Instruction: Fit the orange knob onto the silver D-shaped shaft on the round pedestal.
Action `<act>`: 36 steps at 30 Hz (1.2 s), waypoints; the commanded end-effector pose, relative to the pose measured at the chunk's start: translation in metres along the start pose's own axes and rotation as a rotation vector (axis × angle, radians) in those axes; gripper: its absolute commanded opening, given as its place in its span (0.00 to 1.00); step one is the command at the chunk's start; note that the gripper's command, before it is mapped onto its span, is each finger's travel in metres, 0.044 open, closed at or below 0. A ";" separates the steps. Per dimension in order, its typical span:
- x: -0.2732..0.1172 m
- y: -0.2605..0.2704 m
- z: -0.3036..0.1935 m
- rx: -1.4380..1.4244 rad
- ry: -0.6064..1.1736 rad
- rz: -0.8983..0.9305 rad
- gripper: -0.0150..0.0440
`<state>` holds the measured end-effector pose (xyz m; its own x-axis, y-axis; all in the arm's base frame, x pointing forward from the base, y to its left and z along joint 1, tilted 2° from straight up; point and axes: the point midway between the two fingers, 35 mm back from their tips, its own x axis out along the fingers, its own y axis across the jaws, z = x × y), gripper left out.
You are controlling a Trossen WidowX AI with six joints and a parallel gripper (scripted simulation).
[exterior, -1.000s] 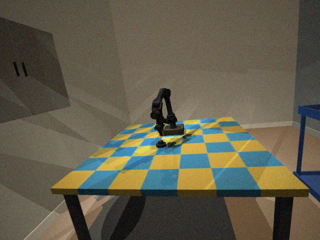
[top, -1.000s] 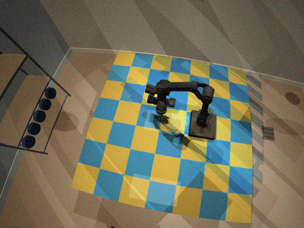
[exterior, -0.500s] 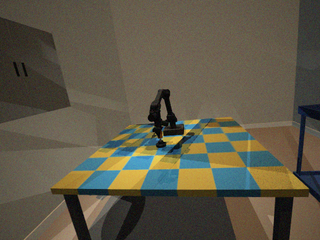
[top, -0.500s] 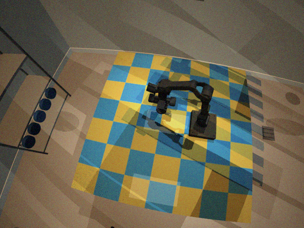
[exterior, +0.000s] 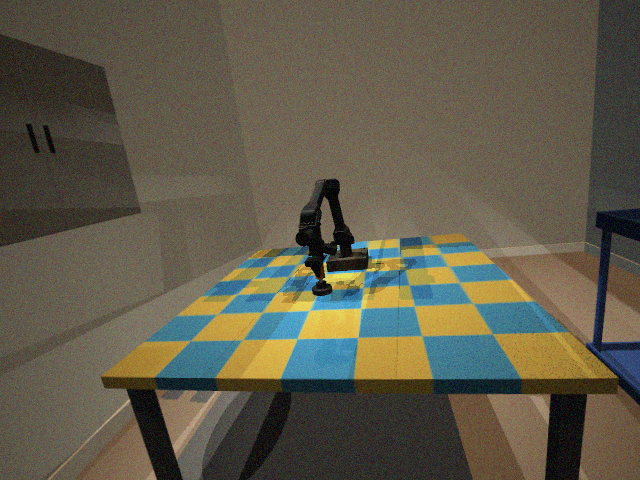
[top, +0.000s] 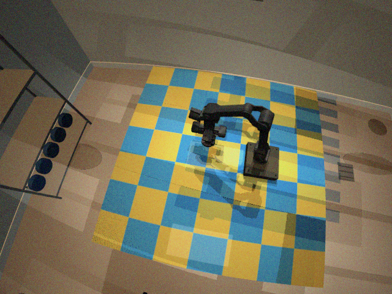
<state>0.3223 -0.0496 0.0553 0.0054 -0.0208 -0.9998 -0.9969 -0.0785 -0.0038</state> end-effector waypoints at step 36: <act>-0.003 0.002 0.000 -0.212 0.004 -0.005 0.25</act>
<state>0.3184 -0.0488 0.0558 0.0035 -0.0206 -0.9998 -0.9626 -0.2711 0.0022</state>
